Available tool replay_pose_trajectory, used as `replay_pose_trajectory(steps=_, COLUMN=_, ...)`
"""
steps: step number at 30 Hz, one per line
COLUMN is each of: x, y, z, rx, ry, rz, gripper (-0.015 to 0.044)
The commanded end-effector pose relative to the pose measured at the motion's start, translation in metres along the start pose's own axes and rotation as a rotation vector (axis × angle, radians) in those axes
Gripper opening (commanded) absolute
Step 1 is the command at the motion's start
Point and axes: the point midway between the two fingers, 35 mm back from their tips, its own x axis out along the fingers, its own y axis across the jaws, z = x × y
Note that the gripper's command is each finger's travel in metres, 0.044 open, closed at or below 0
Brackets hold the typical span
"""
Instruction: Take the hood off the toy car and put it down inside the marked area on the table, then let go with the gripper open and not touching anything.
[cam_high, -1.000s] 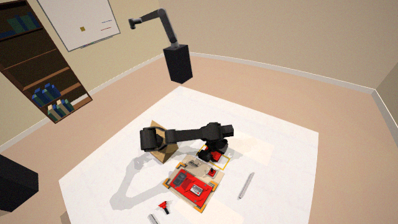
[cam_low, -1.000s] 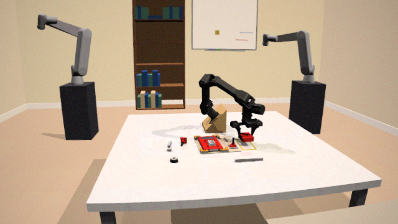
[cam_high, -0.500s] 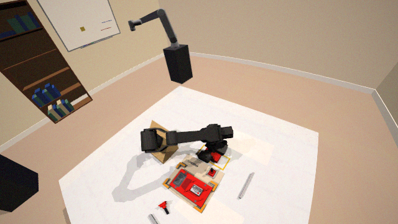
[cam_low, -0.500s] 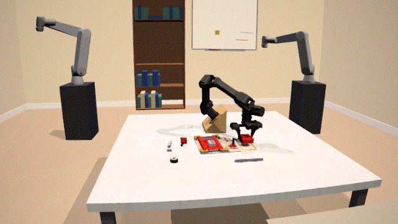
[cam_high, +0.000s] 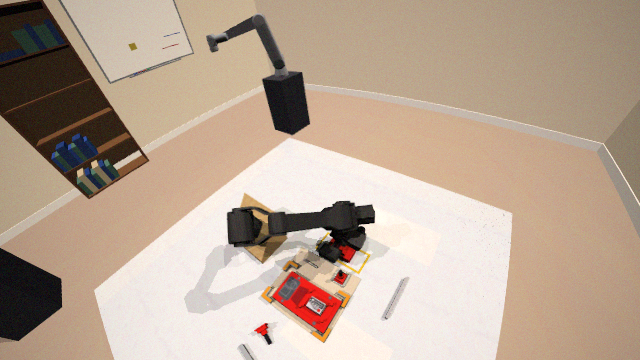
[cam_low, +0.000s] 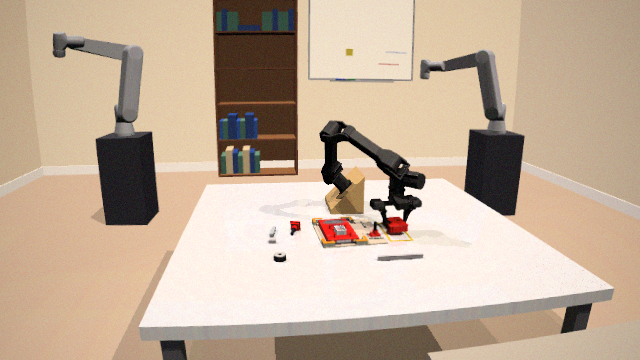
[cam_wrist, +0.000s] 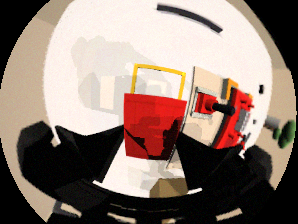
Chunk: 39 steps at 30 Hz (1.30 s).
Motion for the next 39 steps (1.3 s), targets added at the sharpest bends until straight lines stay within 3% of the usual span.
replay_pose_trajectory(steps=1, x=0.002, y=0.0, z=0.0, rx=-0.006, ry=-0.003, rz=-0.003, gripper=0.0)
replay_pose_trajectory(steps=26, x=0.015, y=-0.001, z=0.0, rx=-0.006, ry=-0.003, rz=-0.003, gripper=0.0)
replay_pose_trajectory(steps=39, x=0.013, y=0.0, z=0.0, rx=0.0, ry=0.0, rz=-0.001, gripper=0.0341)
